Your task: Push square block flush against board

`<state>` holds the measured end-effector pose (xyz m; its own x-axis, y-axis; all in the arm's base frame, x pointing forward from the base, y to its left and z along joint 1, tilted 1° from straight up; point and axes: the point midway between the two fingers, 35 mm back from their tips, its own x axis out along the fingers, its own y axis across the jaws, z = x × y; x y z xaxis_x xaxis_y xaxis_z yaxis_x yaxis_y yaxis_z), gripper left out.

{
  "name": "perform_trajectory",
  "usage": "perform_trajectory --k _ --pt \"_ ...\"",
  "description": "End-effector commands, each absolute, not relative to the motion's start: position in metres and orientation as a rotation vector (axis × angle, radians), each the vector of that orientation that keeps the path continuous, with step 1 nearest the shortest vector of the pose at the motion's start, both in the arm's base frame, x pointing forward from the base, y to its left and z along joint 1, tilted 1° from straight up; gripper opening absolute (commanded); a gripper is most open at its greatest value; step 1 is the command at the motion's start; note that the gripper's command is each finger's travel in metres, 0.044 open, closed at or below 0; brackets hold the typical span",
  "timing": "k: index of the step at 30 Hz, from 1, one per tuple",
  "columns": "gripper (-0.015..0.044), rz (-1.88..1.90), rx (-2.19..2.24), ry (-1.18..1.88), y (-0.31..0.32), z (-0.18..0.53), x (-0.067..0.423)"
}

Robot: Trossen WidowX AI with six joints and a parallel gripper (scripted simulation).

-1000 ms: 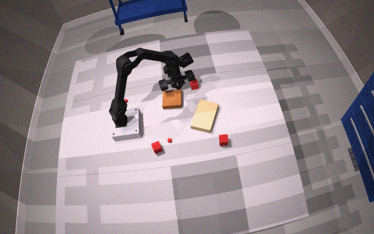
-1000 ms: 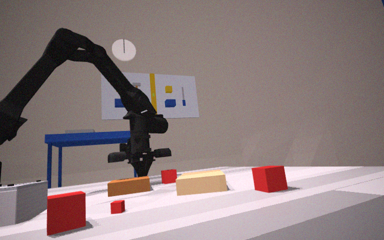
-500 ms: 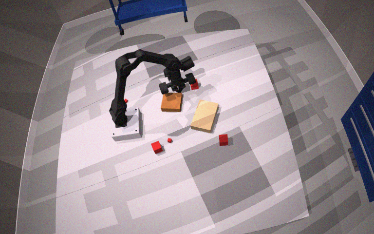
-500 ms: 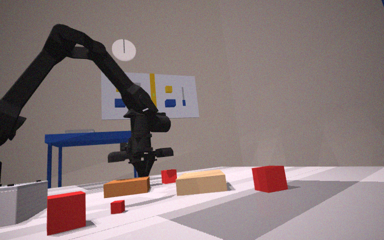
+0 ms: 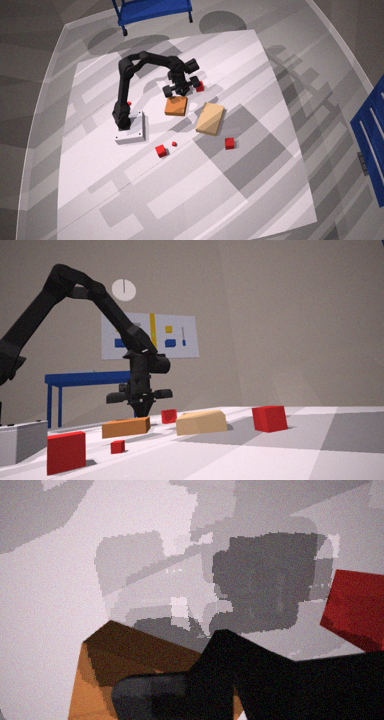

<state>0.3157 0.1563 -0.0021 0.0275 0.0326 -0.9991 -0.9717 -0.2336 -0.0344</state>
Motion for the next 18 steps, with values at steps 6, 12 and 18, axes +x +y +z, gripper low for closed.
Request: perform_trajectory --k 6,12,18 --pt "0.0 1.365 -1.373 1.045 0.171 -0.001 0.315" --pt "0.0 1.366 -1.373 1.045 0.181 -0.001 0.313" --pt "0.0 1.366 -1.372 1.044 0.191 -0.001 0.312"
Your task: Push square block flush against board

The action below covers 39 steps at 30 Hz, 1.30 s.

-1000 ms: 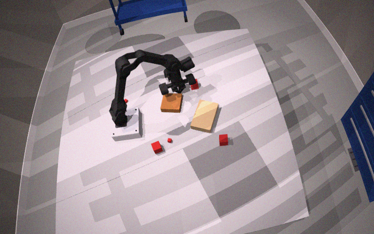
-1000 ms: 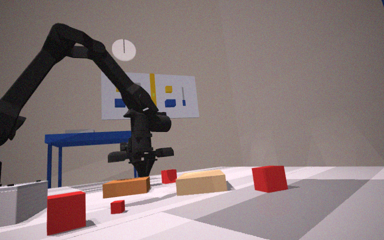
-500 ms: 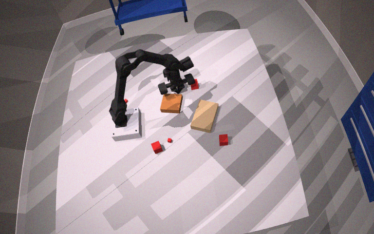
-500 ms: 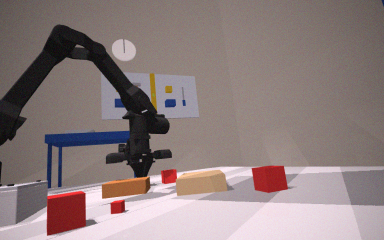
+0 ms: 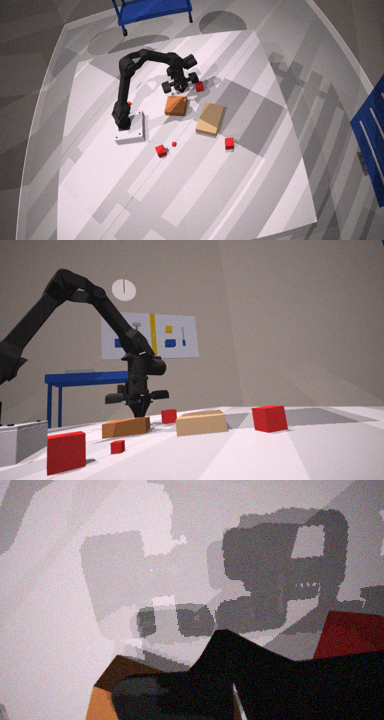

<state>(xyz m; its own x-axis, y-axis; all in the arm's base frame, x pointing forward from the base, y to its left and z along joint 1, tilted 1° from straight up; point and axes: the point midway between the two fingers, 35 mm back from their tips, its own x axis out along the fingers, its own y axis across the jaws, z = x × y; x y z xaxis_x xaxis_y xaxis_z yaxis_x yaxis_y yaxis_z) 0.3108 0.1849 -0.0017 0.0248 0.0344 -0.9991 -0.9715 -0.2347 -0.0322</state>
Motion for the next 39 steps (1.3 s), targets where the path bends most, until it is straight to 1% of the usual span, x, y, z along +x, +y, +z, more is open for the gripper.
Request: perform_trajectory --k 1,7,10,12,19,39 --pt "0.0 1.366 -1.372 1.044 0.192 -0.001 0.311" --pt "0.0 1.374 -1.371 1.042 0.195 0.001 0.309" --pt "0.0 1.368 -1.371 1.043 0.194 0.042 0.308" --pt "0.0 1.366 -1.371 1.044 0.193 0.054 0.307" --pt "0.0 1.35 -1.354 1.056 0.193 0.054 0.306" --pt "0.0 0.855 -0.833 1.359 0.179 0.056 0.272"
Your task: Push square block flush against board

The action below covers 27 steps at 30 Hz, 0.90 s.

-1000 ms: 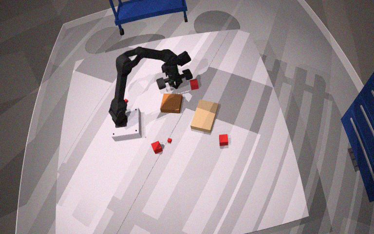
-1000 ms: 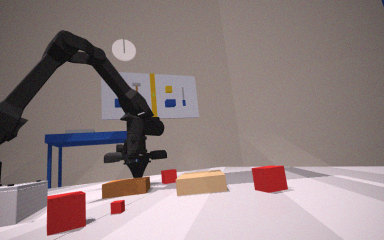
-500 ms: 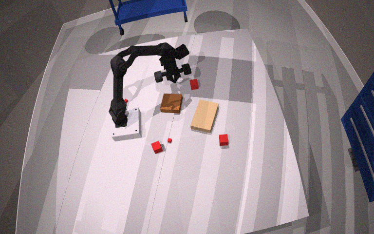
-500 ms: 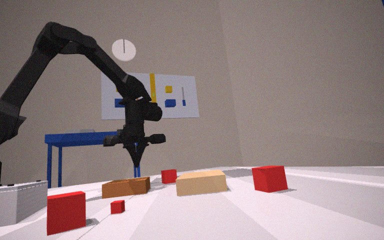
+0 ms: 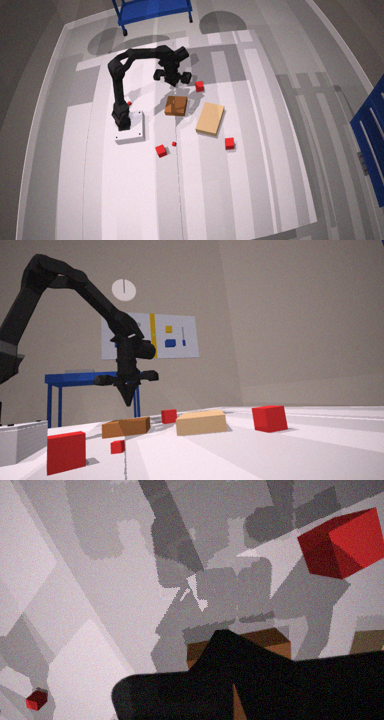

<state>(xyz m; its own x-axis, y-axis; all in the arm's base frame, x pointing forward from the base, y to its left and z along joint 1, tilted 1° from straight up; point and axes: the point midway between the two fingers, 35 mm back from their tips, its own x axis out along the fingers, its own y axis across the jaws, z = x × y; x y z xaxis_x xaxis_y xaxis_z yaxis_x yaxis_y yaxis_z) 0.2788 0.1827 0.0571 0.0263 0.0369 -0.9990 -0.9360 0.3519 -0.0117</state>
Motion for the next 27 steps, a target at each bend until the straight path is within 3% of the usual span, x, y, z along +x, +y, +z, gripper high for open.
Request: perform_trajectory --k 1,27 --pt "0.0 0.829 -0.806 1.37 0.178 0.056 0.27" --pt "0.0 0.141 -0.097 1.543 0.157 0.052 0.225"
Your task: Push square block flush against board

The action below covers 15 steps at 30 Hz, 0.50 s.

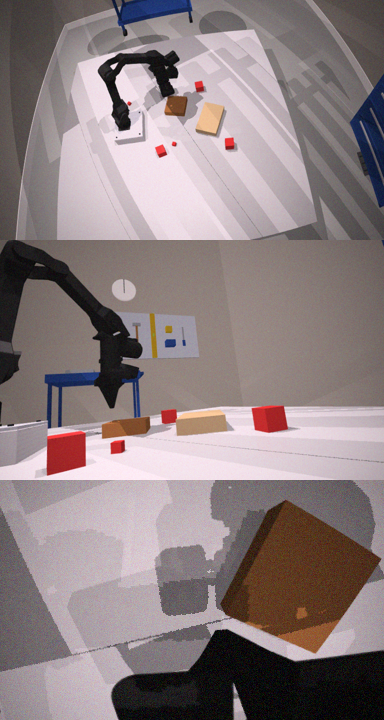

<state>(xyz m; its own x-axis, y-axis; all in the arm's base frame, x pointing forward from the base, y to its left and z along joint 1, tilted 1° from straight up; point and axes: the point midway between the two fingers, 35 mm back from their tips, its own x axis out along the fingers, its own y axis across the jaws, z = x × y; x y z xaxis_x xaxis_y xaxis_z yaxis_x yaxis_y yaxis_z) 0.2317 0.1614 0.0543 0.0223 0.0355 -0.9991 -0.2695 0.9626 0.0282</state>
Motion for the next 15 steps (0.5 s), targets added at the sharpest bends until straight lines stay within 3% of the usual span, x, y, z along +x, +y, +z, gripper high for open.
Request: perform_trajectory --k 1,15 --pt "0.0 0.114 -0.07 1.545 0.156 0.052 0.223" --pt "0.0 -0.152 0.2 1.546 0.147 0.049 0.206"
